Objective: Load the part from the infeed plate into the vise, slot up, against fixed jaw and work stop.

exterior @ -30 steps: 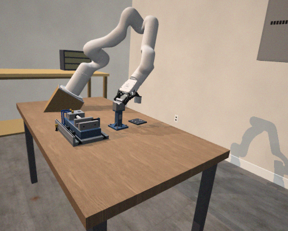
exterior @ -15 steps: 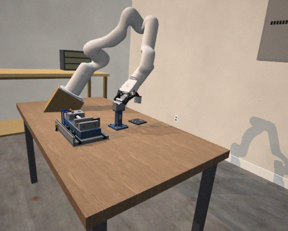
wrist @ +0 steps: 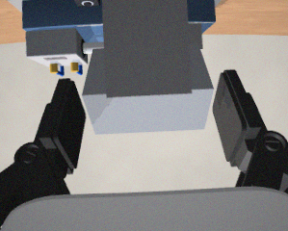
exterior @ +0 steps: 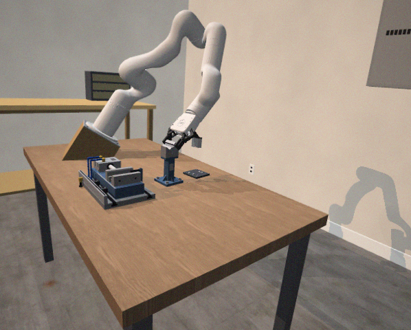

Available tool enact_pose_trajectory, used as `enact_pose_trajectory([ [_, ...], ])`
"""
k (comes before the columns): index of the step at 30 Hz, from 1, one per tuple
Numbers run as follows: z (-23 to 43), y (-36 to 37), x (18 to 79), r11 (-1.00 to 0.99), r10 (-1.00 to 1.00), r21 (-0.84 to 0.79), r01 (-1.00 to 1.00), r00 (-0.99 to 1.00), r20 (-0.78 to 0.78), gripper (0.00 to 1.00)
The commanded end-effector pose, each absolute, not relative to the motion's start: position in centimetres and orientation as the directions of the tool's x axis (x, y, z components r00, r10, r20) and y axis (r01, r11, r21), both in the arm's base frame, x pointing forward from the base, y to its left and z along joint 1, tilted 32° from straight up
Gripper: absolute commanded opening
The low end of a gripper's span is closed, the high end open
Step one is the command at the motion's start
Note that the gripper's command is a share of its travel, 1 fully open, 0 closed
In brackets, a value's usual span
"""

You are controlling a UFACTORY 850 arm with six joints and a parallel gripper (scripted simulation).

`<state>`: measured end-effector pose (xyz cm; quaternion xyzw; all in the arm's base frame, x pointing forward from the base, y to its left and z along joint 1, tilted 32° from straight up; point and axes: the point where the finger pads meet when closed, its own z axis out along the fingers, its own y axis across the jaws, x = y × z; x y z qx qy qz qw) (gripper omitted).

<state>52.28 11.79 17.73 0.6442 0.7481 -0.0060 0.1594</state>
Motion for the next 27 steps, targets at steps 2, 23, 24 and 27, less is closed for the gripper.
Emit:
enact_pose_trajectory([
  [2,17.80,11.78,52.34,0.169,0.962,0.198,0.966,-0.118,-0.246,0.89],
  [23,17.78,11.79,52.33,0.169,0.962,0.198,0.966,-0.118,-0.246,0.89],
  [24,17.77,11.80,52.33,0.169,0.962,0.198,0.966,-0.118,-0.246,0.89],
  [27,17.72,11.83,52.33,0.169,0.962,0.198,0.966,-0.118,-0.246,0.89],
])
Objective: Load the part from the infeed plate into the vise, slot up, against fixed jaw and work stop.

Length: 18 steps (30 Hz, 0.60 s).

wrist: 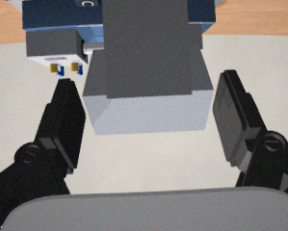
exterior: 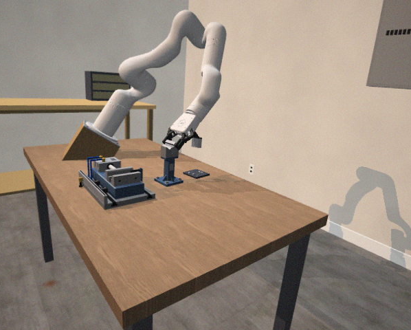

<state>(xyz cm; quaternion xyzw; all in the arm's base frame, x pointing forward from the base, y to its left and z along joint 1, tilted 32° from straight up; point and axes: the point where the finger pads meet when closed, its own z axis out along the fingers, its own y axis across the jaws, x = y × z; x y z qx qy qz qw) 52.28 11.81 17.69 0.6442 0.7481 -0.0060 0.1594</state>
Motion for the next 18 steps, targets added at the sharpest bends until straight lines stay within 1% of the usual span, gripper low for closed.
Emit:
enact_pose_trajectory([
  [1,17.70,11.84,52.33,0.169,0.962,0.198,0.966,-0.118,-0.246,0.89],
  [18,17.45,11.97,52.29,0.169,0.964,0.197,0.966,-0.121,-0.235,0.89],
])
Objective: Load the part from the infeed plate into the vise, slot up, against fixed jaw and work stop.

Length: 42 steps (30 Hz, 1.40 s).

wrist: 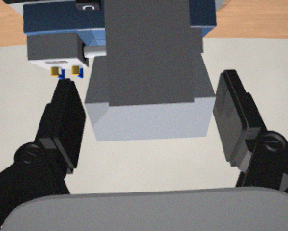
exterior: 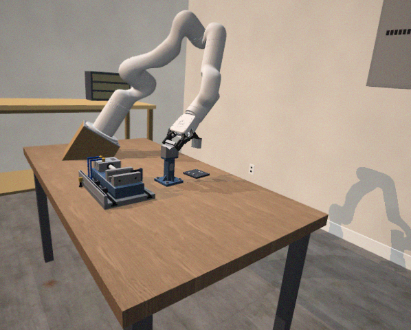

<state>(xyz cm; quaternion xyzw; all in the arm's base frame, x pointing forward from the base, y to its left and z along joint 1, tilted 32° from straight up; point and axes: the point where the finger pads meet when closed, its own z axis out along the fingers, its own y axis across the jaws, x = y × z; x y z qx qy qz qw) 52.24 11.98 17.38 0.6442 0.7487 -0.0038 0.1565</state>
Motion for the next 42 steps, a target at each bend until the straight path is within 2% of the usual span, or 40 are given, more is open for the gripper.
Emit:
enact_pose_trajectory([
  [1,17.45,11.97,52.29,0.169,0.965,0.197,0.966,-0.122,-0.233,0.89],
  [42,17.48,11.82,52.31,0.169,0.983,0.197,0.966,-0.150,-0.110,0.89],
])
